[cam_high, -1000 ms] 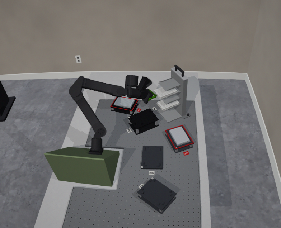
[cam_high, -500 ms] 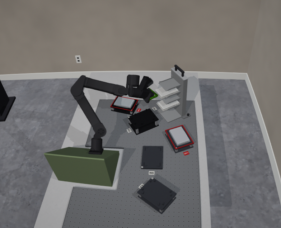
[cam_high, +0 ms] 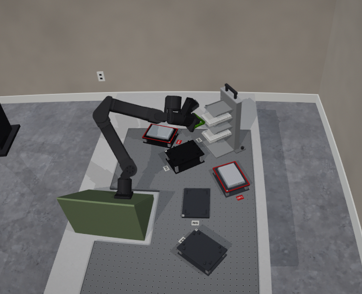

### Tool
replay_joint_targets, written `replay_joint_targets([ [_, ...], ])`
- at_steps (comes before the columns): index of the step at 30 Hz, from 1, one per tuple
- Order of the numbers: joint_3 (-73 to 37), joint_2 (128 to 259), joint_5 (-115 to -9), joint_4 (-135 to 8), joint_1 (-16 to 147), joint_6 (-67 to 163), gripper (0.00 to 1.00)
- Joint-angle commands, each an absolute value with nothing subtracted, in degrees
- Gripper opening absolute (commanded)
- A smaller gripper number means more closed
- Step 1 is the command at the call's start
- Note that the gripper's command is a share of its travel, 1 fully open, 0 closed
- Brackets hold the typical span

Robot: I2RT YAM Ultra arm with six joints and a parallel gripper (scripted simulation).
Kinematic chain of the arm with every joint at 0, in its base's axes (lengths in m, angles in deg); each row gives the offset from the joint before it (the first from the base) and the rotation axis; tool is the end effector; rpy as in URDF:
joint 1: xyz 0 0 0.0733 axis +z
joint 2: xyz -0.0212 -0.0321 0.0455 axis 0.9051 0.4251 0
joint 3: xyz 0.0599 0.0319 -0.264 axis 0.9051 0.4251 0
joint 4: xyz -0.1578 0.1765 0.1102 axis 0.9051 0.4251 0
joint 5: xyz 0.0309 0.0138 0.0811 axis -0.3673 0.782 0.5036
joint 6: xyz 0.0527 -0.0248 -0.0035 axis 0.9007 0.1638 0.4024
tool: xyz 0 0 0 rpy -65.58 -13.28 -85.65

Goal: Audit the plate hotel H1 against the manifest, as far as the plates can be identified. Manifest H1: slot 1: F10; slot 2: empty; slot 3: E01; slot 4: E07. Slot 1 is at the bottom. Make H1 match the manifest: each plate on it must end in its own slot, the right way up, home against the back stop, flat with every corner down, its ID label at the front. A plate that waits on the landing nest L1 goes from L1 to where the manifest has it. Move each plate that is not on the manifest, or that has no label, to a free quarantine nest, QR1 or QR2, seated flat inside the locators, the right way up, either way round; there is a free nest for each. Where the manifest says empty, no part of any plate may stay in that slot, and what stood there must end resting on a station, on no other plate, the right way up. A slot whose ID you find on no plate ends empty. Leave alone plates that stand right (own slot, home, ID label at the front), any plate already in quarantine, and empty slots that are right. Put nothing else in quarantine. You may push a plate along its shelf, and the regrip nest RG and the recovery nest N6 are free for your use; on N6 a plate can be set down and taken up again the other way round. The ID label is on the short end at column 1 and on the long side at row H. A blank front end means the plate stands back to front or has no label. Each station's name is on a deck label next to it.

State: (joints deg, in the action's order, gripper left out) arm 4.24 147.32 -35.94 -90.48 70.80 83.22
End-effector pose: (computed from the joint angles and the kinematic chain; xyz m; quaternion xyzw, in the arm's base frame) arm 0.2370 0.0444 0.3513 0.0226 0.7140 0.3921 0.5796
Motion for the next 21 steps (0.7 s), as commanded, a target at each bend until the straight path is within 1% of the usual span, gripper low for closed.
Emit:
replay_joint_targets([
  [1, 3.13, 147.51, -36.74, -90.77, 70.72, 83.25, 0.0],
  [21, 1.62, 149.24, -36.97, -91.01, 70.95, 83.26, 0.0],
])
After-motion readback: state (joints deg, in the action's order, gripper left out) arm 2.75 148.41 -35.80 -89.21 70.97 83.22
